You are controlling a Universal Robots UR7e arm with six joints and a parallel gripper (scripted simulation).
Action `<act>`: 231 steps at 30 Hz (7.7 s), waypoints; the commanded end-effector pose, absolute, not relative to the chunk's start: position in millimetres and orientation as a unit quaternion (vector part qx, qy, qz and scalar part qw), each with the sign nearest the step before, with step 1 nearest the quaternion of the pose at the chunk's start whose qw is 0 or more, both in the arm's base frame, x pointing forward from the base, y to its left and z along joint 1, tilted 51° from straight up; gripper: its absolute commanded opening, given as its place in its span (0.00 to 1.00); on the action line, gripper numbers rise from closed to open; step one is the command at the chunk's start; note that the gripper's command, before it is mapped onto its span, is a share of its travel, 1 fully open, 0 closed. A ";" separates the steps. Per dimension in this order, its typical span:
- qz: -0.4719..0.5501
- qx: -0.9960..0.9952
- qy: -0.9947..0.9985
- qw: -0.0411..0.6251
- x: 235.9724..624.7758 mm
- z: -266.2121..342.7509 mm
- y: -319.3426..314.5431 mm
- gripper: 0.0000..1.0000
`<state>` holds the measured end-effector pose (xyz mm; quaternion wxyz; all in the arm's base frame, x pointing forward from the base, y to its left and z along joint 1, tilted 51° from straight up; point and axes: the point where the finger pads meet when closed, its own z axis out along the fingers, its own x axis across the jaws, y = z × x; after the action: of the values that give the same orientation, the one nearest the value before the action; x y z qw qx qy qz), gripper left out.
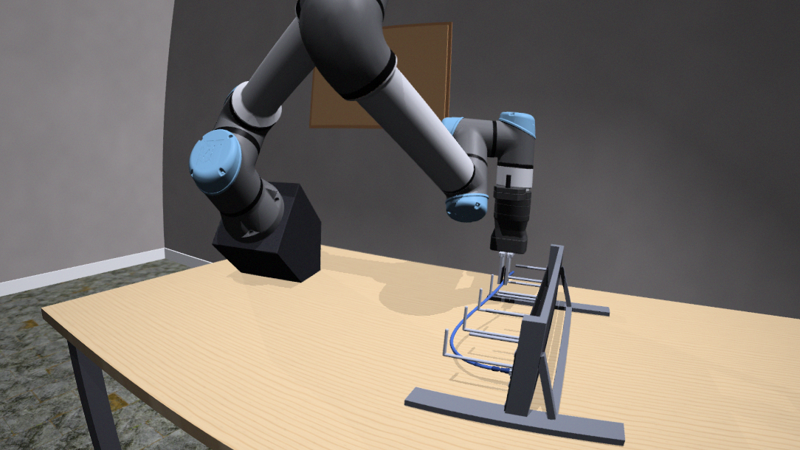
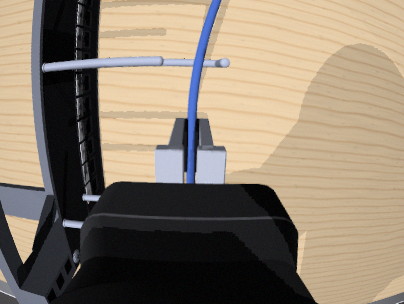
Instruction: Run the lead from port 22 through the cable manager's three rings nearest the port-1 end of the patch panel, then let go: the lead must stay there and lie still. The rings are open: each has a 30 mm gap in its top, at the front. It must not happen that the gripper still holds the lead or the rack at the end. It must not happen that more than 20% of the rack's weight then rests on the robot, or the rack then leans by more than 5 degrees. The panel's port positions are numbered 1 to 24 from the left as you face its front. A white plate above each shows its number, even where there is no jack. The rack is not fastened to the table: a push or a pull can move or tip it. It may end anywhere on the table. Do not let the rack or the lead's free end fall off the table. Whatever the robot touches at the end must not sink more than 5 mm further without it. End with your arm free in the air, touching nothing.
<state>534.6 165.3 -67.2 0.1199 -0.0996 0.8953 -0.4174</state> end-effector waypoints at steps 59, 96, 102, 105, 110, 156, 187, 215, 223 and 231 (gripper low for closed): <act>-0.417 -0.100 0.895 0.121 573.1 -62.0 176.4 0.00; -0.417 -0.100 0.895 0.121 573.1 -62.0 176.4 0.67; -0.417 -0.100 0.895 0.121 573.1 -62.0 176.4 0.67; -0.417 -0.100 0.895 0.121 573.1 -62.0 176.4 0.67; -0.417 -0.100 0.895 0.121 573.1 -62.0 176.4 0.67; -0.417 -0.100 0.895 0.121 549.3 -12.5 233.8 0.67; -0.417 -0.100 0.895 0.121 549.2 -12.2 234.2 0.00; -0.417 -0.100 0.895 0.121 549.2 -12.2 234.2 0.00; -0.417 -0.100 0.895 0.121 549.2 -12.2 234.2 0.00; -0.417 -0.100 0.895 0.121 549.2 -12.2 234.2 0.00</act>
<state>549.1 233.5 -12.7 0.1201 -0.0997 0.8952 -0.4174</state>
